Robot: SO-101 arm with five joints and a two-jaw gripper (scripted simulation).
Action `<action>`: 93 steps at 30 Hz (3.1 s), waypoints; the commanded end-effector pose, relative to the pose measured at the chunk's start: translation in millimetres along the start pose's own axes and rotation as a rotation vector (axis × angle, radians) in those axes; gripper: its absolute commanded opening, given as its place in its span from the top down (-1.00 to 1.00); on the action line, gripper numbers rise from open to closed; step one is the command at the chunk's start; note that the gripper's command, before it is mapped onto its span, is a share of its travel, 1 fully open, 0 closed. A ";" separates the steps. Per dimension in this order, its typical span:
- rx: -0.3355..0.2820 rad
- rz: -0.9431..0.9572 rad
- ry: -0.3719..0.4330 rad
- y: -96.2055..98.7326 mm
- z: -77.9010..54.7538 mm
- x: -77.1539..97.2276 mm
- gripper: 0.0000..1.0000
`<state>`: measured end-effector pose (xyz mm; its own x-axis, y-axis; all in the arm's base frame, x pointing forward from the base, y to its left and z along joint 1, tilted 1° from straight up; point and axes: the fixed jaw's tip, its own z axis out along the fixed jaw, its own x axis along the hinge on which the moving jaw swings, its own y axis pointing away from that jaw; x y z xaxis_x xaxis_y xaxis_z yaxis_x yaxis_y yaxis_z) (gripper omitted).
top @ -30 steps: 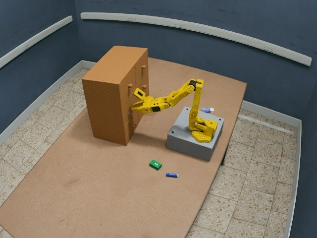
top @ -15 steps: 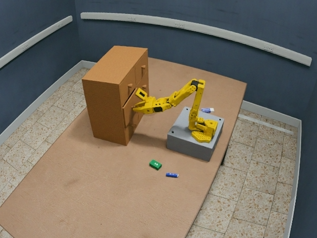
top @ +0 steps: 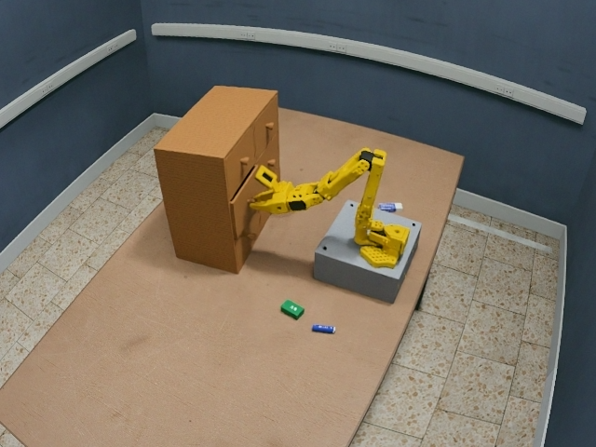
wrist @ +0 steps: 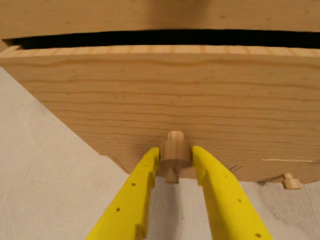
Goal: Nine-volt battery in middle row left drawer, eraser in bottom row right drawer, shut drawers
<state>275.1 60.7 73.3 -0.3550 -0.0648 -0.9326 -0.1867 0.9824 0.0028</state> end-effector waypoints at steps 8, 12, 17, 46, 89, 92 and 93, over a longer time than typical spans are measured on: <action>-0.006 -0.007 -0.005 1.3 -7.9 1.8 1.00; -0.006 -0.007 -0.005 1.5 -10.3 2.7 1.00; -0.006 -0.007 -0.005 1.6 -12.1 3.5 1.00; -0.008 -0.008 -0.005 2.1 -20.3 6.4 1.00; -0.012 -0.009 -0.005 2.8 -32.5 11.1 1.00; -0.012 -0.009 -0.005 2.8 -32.5 11.1 1.00; -0.012 -0.009 -0.005 2.8 -32.5 11.1 1.00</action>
<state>243.4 55.2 73.8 -0.3518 -0.0648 -0.9338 -0.1893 0.9819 0.0032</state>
